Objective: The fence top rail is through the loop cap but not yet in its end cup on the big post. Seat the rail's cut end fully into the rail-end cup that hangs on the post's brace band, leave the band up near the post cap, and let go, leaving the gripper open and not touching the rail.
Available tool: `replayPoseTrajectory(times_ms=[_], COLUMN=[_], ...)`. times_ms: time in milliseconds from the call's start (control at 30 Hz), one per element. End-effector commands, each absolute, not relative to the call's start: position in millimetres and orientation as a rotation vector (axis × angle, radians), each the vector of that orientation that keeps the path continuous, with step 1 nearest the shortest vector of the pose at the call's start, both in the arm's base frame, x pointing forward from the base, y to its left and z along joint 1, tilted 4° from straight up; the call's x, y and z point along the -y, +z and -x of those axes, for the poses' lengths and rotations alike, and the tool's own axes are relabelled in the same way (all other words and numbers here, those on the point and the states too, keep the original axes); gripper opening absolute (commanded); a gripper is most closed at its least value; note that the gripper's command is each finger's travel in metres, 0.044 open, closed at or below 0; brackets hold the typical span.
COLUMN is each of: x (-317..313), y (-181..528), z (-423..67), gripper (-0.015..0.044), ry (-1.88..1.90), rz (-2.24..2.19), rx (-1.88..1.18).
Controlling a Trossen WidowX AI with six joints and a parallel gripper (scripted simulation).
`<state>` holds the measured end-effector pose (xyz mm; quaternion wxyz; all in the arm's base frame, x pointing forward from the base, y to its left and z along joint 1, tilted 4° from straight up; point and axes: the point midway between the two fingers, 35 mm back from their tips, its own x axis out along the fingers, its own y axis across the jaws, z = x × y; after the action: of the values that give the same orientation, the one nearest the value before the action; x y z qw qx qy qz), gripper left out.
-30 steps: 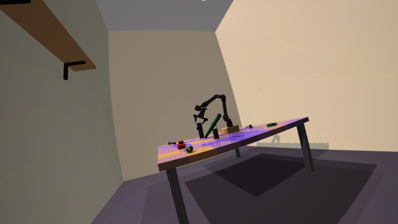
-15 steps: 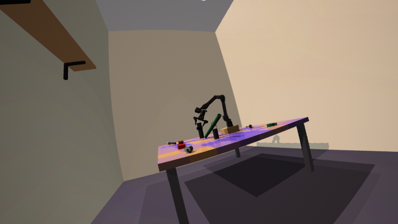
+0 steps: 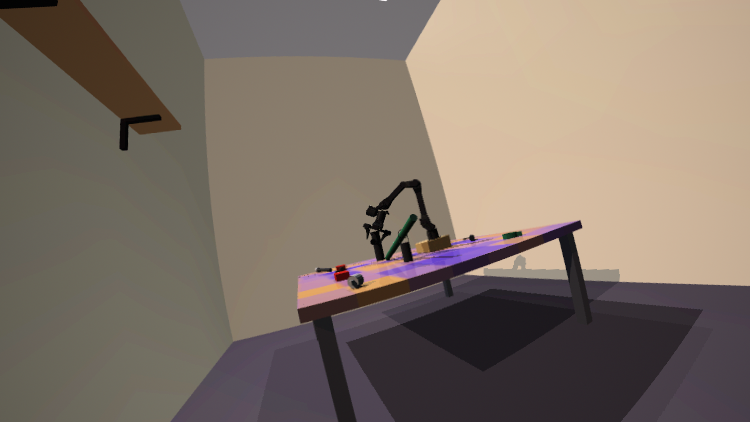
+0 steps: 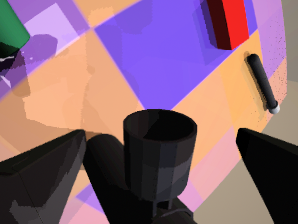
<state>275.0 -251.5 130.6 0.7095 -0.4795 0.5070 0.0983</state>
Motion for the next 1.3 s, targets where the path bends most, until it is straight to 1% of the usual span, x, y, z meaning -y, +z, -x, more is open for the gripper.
replayPoseTrajectory(times_ms=[0,667,1100,1200,1267], x=[253.6,262.1,262.1,262.1,261.5], y=[121.6,97.4,97.4,97.4,97.3], z=[-277.6,-289.6,-289.6,-289.6,-288.8], gripper=[0.0440,0.0440,0.0099,0.0079,0.0026], ry=[0.221,0.220,0.220,0.220,0.228], rz=[1.058,1.058,1.058,1.058,1.065], rx=[-1.132,-1.131,-1.131,-1.131,-1.126])
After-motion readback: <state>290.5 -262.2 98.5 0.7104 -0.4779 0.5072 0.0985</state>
